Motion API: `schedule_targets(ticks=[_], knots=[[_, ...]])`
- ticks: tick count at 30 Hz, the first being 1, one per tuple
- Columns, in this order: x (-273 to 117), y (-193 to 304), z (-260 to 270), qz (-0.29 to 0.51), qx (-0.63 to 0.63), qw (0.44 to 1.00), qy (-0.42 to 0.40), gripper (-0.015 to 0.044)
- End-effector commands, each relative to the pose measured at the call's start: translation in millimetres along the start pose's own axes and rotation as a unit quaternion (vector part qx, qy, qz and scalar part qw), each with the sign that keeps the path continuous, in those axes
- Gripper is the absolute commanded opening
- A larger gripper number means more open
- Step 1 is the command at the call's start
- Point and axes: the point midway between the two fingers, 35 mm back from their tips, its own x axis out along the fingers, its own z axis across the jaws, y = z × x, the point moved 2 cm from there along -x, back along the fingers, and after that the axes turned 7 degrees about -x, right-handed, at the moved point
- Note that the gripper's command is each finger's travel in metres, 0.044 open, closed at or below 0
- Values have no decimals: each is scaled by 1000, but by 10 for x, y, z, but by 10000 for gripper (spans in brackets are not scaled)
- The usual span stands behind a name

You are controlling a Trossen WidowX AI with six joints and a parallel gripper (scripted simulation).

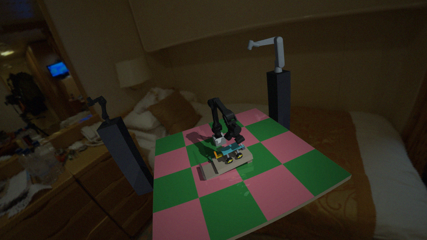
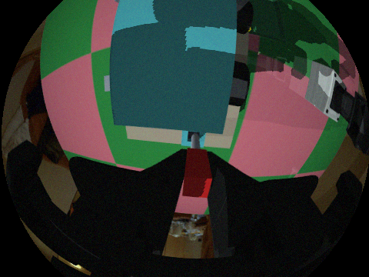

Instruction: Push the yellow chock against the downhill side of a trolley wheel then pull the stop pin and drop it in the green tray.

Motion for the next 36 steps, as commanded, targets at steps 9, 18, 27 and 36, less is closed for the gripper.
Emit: schedule_targets(ticks=[9,18,27,36], knots=[[-100,31,11,3,-3,1000,-1,0],[-159,58,22,3,-3,1000,-1,0],[-138,186,39,4,-3,1000,-2,0],[-129,321,53,5,-3,1000,-2,0]])
